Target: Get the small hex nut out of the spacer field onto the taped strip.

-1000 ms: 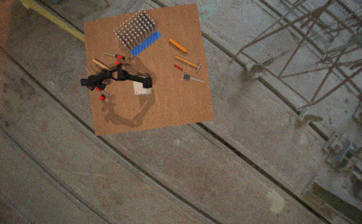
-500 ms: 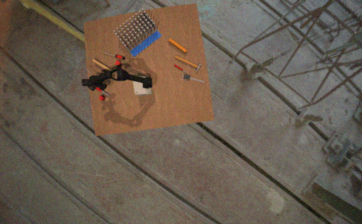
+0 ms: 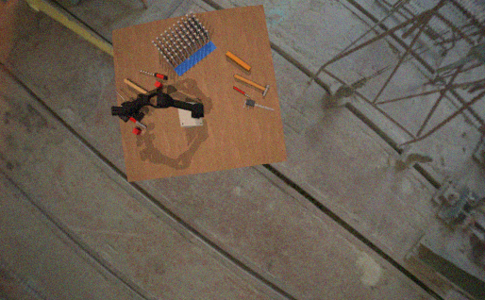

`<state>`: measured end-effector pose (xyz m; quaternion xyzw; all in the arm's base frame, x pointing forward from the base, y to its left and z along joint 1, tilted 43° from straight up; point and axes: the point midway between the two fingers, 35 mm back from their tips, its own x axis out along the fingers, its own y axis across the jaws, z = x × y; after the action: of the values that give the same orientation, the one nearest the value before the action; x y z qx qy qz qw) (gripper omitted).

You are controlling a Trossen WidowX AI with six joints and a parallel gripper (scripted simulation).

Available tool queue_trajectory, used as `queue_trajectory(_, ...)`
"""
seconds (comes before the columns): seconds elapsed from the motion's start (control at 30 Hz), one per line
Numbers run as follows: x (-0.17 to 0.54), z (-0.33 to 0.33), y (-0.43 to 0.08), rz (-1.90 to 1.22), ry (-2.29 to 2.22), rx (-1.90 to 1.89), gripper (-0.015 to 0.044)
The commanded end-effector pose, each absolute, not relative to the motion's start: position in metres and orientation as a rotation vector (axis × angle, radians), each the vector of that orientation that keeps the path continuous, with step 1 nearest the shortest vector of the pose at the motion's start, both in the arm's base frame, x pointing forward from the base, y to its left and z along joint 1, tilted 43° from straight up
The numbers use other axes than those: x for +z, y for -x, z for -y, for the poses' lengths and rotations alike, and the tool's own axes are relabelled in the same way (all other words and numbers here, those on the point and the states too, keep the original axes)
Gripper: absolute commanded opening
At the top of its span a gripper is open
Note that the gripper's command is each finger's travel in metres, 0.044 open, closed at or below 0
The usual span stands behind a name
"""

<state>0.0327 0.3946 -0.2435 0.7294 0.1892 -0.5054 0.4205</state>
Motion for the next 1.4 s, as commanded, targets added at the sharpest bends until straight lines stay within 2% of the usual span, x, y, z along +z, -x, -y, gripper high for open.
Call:
queue_trajectory(0.0,-0.245,-0.393,-0.034,-0.477,-1.832,-1.256,0.0000)
queue_trajectory(1.37,-0.268,-0.369,-0.039,-0.477,-1.832,-1.256,0.0000)
